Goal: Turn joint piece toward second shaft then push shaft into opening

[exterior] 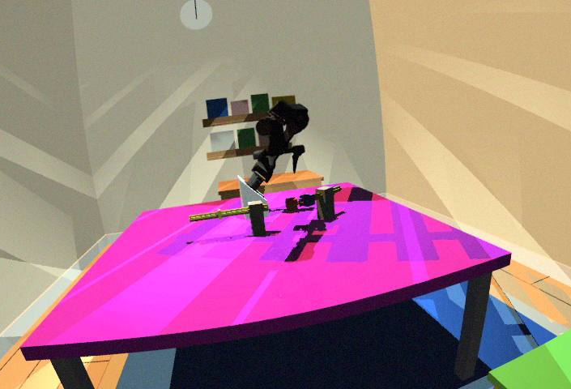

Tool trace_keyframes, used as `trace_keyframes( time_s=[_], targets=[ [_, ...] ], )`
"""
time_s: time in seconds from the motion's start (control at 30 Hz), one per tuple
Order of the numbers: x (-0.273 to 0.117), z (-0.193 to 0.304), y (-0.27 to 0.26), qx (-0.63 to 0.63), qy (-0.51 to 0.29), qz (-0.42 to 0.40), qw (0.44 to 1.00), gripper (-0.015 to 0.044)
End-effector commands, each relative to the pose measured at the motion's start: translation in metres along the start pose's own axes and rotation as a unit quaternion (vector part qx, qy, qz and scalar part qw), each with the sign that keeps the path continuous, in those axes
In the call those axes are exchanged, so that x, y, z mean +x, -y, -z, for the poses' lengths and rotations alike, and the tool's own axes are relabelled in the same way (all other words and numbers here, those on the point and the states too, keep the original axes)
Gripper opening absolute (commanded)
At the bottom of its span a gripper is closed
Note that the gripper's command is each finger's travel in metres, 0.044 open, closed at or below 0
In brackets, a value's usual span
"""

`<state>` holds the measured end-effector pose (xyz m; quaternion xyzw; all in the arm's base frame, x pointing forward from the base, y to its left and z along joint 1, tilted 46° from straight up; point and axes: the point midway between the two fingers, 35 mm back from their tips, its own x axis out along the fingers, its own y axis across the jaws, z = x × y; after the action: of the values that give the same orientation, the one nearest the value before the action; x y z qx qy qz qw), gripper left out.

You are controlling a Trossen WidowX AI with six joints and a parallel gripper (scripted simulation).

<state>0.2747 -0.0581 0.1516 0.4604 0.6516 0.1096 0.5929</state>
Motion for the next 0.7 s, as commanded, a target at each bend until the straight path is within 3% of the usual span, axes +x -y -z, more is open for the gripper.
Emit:
trace_keyframes(
  time_s=[0.0, 0.67],
  targets=[
    [0.005, -0.005, 0.01, 0.07, -0.011, -0.016, 0.997, 0.044],
    [0.032, -0.023, 0.052, 0.39, -0.077, -0.067, 0.915, 0.044]
  ],
)
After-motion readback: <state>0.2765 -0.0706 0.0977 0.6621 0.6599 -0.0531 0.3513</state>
